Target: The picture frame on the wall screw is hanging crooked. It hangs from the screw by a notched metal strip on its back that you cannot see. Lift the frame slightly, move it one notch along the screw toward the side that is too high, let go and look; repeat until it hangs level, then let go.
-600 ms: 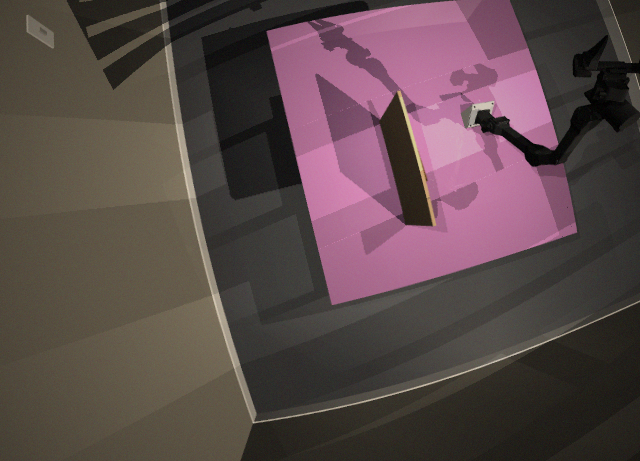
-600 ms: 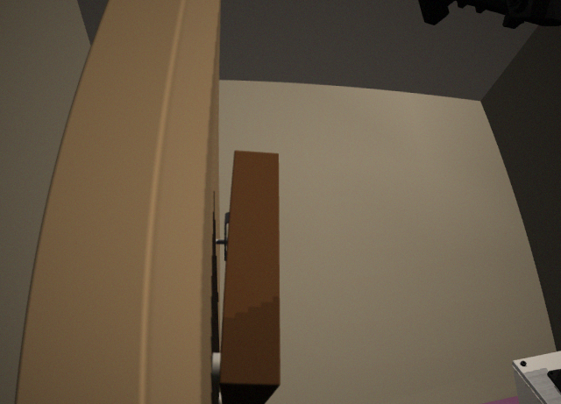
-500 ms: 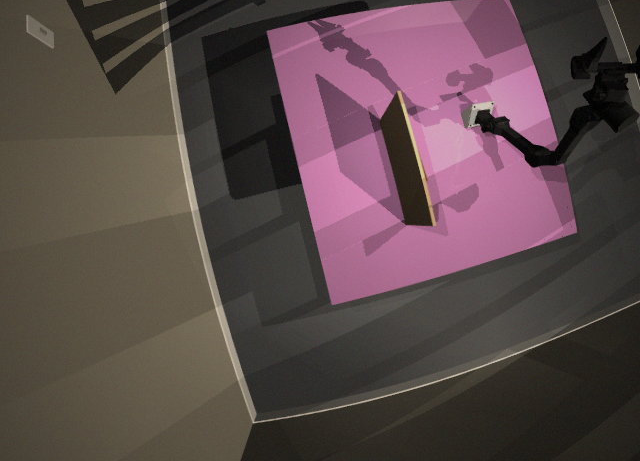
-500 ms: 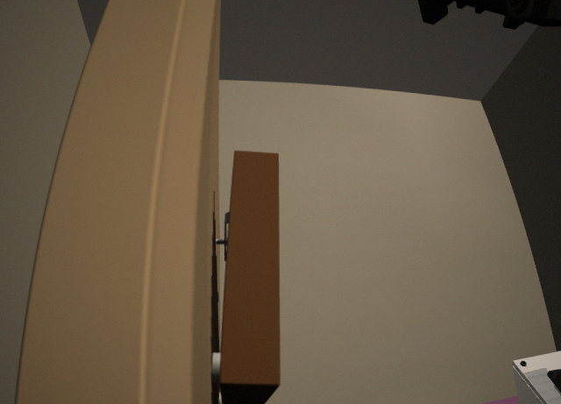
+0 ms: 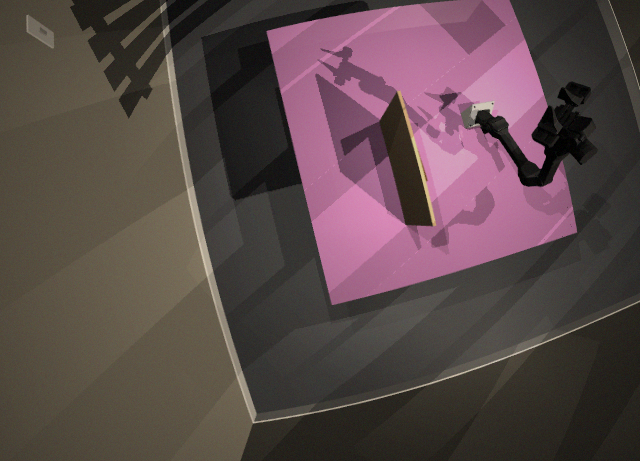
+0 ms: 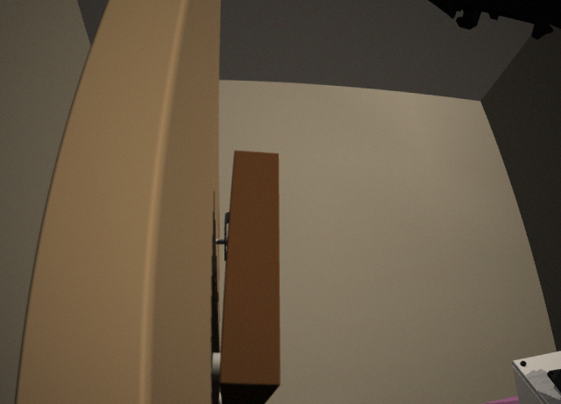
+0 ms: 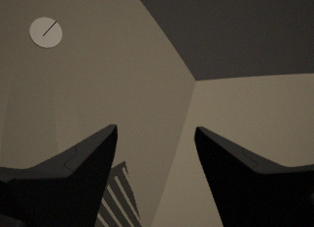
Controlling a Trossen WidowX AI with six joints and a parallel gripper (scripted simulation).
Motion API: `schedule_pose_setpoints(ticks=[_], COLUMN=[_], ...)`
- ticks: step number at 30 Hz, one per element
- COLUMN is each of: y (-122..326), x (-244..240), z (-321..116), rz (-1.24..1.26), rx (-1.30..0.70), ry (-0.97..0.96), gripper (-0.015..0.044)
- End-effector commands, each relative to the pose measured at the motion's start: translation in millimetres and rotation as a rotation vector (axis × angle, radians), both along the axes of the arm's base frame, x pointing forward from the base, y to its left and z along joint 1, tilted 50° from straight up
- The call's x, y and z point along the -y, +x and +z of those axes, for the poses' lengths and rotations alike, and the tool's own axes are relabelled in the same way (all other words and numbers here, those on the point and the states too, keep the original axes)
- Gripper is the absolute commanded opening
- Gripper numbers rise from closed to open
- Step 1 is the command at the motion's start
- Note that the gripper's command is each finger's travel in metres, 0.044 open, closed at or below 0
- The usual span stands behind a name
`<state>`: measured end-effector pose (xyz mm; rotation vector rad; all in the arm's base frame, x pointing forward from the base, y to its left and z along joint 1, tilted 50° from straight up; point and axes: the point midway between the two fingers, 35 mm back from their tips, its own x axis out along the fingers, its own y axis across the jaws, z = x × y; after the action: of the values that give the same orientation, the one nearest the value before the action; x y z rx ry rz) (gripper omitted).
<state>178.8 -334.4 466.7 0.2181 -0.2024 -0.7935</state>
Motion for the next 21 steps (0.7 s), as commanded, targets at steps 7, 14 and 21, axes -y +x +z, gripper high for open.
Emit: schedule_pose_setpoints(ticks=[7, 14, 21], y=[30.8, 34.5, 31.9], x=[-121.5, -182.7, -237.4], z=[-59.8, -99.9, -146.9], rz=[0.337, 0.475, 0.556], rx=[0.466, 0.646, 0.771], ry=[0.679, 1.1, 1.565], gripper=[0.026, 0.026, 0.026])
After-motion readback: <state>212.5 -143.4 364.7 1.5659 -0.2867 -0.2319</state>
